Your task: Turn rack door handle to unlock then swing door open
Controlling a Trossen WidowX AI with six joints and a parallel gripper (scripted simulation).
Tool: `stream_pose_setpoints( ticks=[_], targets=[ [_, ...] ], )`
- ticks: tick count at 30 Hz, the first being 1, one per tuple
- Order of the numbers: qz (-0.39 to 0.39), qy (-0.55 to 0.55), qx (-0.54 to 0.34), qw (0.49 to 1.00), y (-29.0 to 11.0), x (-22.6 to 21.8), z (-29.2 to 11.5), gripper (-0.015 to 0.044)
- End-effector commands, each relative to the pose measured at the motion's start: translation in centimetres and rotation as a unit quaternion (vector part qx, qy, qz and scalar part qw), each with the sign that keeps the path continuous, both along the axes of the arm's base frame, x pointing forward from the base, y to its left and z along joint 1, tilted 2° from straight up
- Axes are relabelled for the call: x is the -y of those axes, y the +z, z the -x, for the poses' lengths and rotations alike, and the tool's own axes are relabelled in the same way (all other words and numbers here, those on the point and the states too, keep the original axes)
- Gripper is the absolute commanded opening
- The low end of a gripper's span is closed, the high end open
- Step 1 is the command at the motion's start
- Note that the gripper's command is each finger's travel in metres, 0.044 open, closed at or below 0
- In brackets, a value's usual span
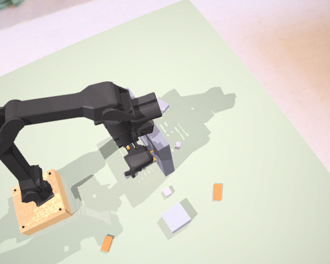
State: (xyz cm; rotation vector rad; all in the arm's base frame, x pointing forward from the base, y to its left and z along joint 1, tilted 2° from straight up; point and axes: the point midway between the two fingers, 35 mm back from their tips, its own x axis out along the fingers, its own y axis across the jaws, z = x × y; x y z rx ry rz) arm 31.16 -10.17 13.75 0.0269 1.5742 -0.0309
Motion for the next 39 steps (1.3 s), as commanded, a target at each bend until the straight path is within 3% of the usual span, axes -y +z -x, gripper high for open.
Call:
stream_pose_setpoints(
  ticks=[1, 5, 12, 25, 29, 39],
  targets=[
    [0.002, 0.002, -0.002, 1.000, -0.76, 0.05, 0.18, 0.0295],
    [0.002, 0.002, -0.002, 1.000, -1.17, 0.03, 0.24, 0.0295],
    [0.002, 0.002, -0.002, 1.000, -1.17, 0.03, 0.24, 0.0111],
    [0.002, 0.002, -0.002, 1.000, -1.17, 0.03, 0.24, 0.0025],
    [0.002, -0.002, -0.002, 1.000, -1.17, 0.03, 0.24, 0.0023],
    [0.003, -0.230, 0.000, 0.973, -1.17, 0.03, 0.23, 0.0023]
  ],
)
